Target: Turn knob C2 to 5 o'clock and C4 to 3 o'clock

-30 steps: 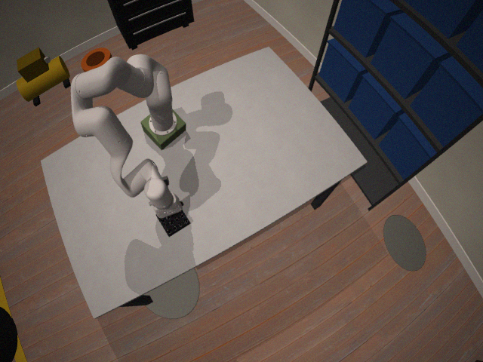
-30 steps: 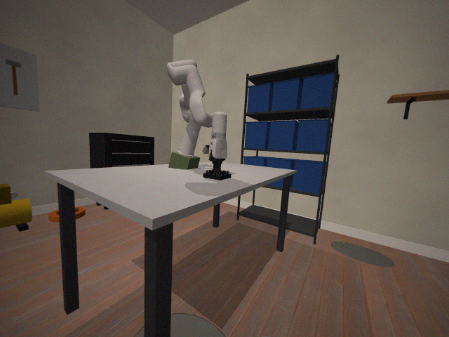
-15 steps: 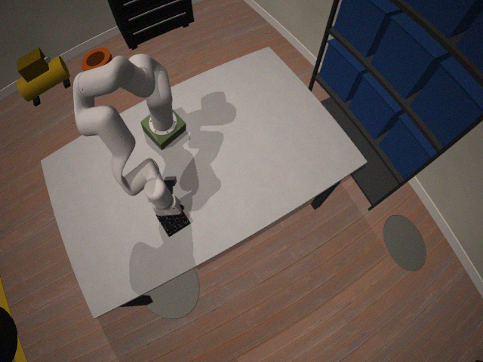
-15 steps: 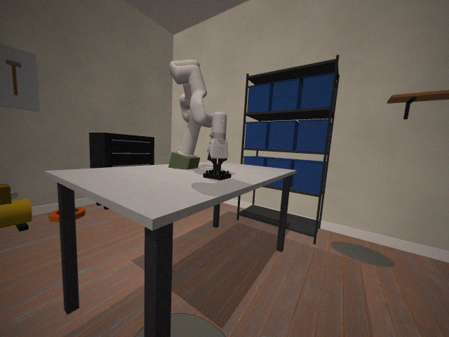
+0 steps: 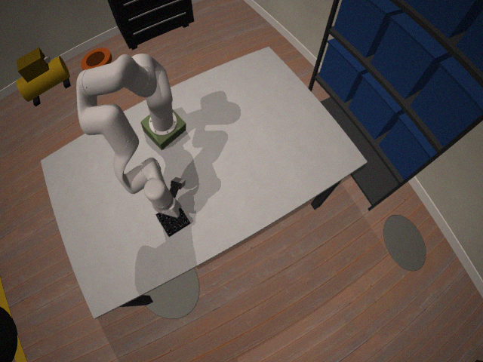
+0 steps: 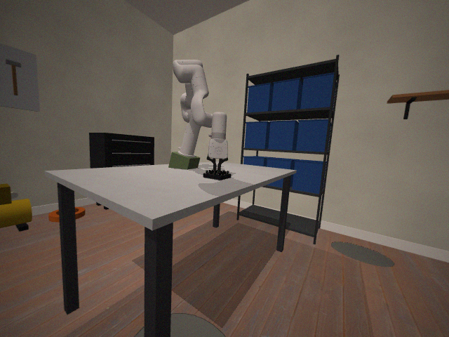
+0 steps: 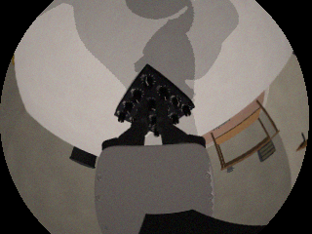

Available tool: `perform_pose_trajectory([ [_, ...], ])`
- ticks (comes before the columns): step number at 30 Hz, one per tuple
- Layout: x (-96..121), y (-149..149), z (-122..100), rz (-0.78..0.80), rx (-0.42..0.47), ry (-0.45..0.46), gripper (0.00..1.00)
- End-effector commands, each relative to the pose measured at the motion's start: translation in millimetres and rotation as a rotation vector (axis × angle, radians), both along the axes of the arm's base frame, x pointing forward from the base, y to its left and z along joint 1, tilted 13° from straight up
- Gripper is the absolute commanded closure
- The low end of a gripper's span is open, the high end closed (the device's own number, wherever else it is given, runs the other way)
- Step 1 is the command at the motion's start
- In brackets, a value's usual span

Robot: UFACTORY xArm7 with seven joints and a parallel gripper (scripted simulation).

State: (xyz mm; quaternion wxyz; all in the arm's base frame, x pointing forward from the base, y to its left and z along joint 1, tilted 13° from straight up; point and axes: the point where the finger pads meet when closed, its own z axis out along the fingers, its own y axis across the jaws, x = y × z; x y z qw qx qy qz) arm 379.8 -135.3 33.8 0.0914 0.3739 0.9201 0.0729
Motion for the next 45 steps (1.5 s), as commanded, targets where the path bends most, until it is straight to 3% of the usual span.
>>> perform_pose_trajectory([
  [1,0.8,-0.5,0.6,-0.086,0.013,0.003,0.92],
  [17,0.8,-0.5,0.6,-0.443,0.095,0.026,0.92],
  [33,0.8,-0.5,0.6,-0.66,0.146,0.04,0.92],
  [45,0.8,-0.5,0.6,-0.73,0.162,0.044,0.92],
])
